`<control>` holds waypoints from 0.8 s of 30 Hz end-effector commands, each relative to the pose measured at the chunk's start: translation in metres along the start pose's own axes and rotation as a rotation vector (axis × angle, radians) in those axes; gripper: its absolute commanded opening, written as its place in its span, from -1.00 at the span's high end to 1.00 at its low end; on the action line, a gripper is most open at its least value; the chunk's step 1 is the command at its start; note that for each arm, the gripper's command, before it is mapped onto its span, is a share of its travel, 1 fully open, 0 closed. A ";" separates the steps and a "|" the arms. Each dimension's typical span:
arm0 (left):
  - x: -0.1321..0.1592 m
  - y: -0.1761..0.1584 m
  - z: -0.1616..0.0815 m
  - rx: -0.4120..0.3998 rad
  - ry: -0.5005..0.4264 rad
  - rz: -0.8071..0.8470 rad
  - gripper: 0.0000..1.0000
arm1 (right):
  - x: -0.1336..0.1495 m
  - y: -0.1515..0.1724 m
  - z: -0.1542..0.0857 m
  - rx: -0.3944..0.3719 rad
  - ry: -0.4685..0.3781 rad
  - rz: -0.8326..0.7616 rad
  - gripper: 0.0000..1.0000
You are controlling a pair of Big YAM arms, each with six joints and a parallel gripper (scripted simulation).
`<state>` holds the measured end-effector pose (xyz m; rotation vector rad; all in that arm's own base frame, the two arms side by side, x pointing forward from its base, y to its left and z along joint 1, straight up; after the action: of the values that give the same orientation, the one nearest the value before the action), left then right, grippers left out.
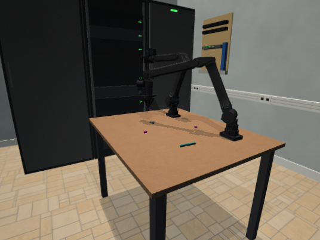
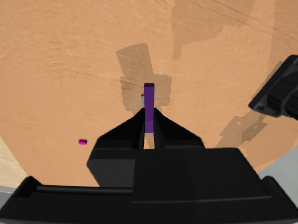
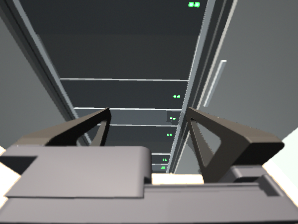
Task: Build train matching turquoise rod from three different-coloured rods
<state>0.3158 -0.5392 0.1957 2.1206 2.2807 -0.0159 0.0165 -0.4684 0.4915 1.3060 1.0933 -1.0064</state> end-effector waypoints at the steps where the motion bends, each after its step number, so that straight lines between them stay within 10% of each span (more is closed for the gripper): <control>1: -0.006 0.026 -0.003 -0.006 -0.002 -0.088 0.91 | -0.010 -0.005 -0.004 0.010 -0.038 0.012 -1.00; 24: 0.004 0.020 0.033 0.011 0.029 -0.083 0.91 | -0.010 -0.005 -0.004 0.010 -0.038 0.012 -1.00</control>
<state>0.3288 -0.5352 0.1905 2.0424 2.3453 -0.0150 0.0165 -0.4684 0.4915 1.3060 1.0933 -1.0064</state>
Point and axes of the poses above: on each arm, the point where the finger pads meet when closed, its own z axis out along the fingers, its own y axis across the jaws, x = y × z, the point moved 8 cm from there along -z, back along the fingers, and after that the axes turned 13 degrees about z, right-handed, at the moved point
